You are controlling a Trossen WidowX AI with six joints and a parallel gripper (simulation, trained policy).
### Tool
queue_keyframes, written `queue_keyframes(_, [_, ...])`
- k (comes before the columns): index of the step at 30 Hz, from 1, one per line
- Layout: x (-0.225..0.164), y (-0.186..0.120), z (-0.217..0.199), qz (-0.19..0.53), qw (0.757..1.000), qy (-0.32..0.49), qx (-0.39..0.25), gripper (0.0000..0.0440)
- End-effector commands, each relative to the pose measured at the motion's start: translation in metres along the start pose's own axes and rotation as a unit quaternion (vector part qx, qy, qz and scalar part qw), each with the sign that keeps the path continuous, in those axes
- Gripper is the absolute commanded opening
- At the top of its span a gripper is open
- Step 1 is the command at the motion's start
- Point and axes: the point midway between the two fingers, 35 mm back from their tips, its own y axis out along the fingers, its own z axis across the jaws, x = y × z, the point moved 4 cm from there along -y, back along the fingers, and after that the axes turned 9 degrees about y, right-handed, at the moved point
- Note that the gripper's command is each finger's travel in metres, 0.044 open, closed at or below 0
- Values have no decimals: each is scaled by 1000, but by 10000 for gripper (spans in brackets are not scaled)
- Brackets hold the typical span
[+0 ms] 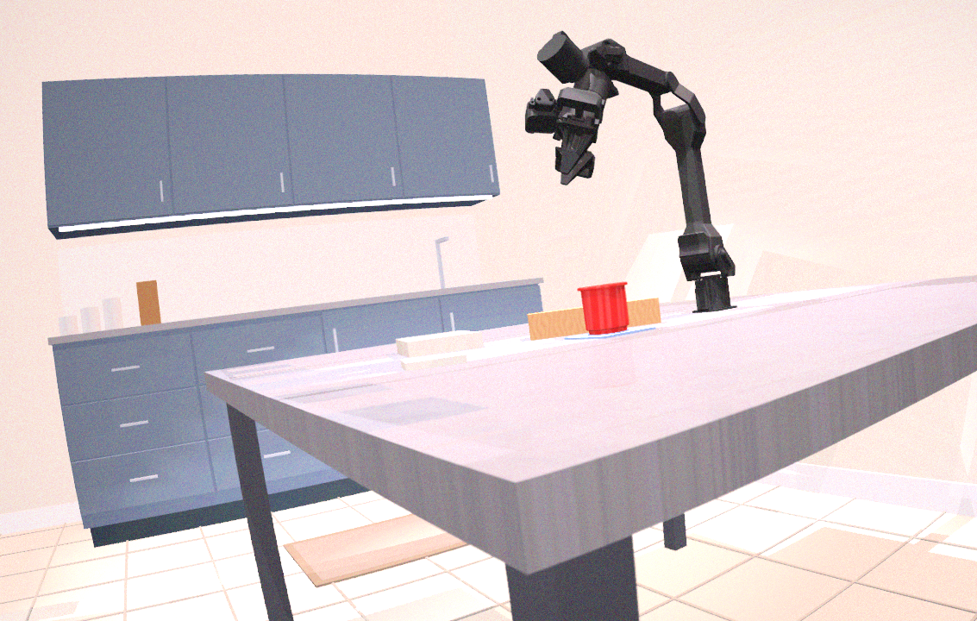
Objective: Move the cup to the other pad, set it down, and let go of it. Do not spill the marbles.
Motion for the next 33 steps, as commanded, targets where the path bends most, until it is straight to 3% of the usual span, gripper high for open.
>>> queue_keyframes(1, [-2, 5, -1, 15, 1000, 13, -21, 123])
queue_keyframes(16, [-13, 35, -19, 69, 988, 36, -130, 147])
queue_keyframes(33, [-30, 72, -47, 118, 960, 42, -251, 172])
